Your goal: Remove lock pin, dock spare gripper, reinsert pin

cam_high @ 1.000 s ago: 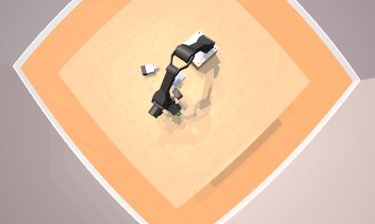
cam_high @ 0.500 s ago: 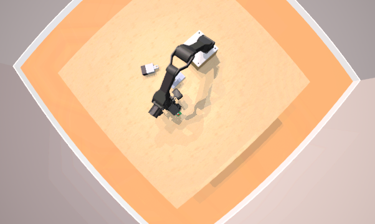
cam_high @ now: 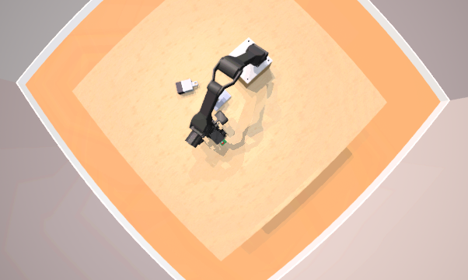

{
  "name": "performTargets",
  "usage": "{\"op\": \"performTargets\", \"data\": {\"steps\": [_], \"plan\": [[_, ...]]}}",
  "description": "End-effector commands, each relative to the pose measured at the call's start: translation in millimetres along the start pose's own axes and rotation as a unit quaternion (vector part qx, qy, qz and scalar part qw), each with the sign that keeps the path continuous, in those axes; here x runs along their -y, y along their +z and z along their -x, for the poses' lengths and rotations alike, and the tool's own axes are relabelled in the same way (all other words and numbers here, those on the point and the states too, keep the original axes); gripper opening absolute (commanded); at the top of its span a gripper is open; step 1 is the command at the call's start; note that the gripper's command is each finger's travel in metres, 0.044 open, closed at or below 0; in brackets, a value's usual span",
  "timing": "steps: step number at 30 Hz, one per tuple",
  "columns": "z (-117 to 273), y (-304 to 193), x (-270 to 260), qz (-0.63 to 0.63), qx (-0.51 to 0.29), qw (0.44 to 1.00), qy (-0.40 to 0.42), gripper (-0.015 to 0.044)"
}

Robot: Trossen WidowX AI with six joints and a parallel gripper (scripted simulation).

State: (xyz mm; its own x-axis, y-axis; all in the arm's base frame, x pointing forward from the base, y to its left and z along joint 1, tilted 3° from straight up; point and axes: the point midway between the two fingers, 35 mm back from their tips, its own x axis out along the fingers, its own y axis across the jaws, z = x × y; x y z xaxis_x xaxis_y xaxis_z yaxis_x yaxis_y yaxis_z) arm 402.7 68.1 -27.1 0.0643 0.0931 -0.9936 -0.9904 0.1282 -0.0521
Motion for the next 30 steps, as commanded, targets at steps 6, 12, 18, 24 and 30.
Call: {"op": "performTargets", "data": {"steps": [6, 12, 18, 24, 30], "plan": [[0, 0, 0, 0.0, 0.0, 1.0, 0.0, 0.0], [0, 0, 0, 0.0, 0.0, 1.0, 0.0, 0.0105], [0, 0, 0, 0.0, 0.0, 1.0, 0.0, 0.0263], [12, 1, -1, 0.0, -0.001, 1.0, 0.003, 0.042], [24, 2, -6, 0.0, -0.003, 1.0, 0.011, 0.044]]}}
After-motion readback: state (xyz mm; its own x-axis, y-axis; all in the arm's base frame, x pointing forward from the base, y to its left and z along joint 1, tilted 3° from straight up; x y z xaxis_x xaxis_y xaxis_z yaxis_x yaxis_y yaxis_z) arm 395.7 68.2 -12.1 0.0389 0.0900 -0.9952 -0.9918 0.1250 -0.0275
